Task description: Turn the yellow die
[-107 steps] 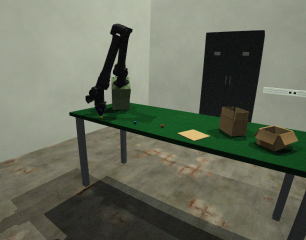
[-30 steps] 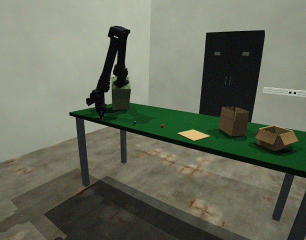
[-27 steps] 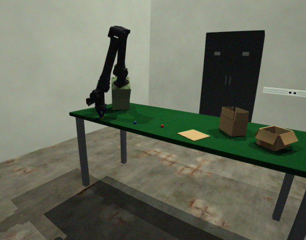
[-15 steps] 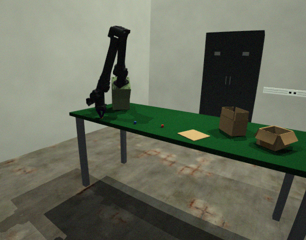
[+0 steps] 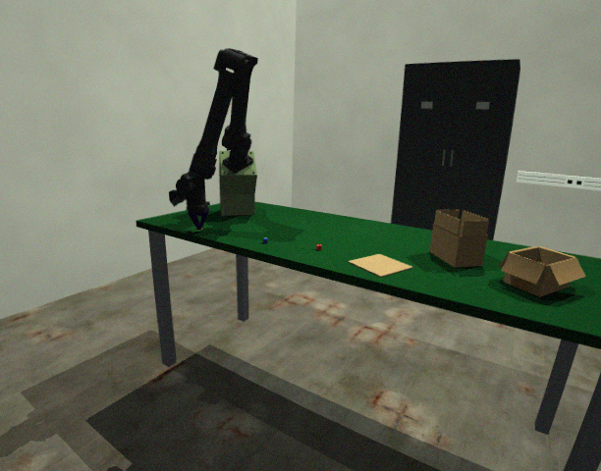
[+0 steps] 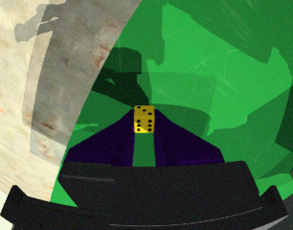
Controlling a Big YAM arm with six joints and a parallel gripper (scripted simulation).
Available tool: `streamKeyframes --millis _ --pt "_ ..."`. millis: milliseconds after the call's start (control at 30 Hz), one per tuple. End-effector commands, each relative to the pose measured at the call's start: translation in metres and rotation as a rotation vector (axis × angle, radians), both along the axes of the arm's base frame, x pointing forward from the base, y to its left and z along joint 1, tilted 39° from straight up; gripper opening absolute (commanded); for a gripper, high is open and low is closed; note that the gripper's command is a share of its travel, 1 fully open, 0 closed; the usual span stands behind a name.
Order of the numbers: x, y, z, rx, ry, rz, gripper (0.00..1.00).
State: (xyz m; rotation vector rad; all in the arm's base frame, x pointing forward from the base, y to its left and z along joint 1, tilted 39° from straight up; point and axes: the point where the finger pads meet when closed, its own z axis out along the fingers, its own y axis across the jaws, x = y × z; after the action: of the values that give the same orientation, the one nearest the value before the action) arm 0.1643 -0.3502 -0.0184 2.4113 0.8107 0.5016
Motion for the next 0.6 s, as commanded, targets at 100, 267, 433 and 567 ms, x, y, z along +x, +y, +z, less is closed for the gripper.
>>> streamKeyframes --millis 100,267,433,567 --pt "-0.026 0.014 0.035 -0.015 0.002 -0.009 0.11" --pt "-0.039 0.023 0.058 -0.019 0.001 -0.009 0.11" --pt "-0.047 0.024 0.077 -0.033 0.000 -0.009 0.11" --pt "-0.049 0.023 0.085 -0.040 -0.001 -0.009 0.11"
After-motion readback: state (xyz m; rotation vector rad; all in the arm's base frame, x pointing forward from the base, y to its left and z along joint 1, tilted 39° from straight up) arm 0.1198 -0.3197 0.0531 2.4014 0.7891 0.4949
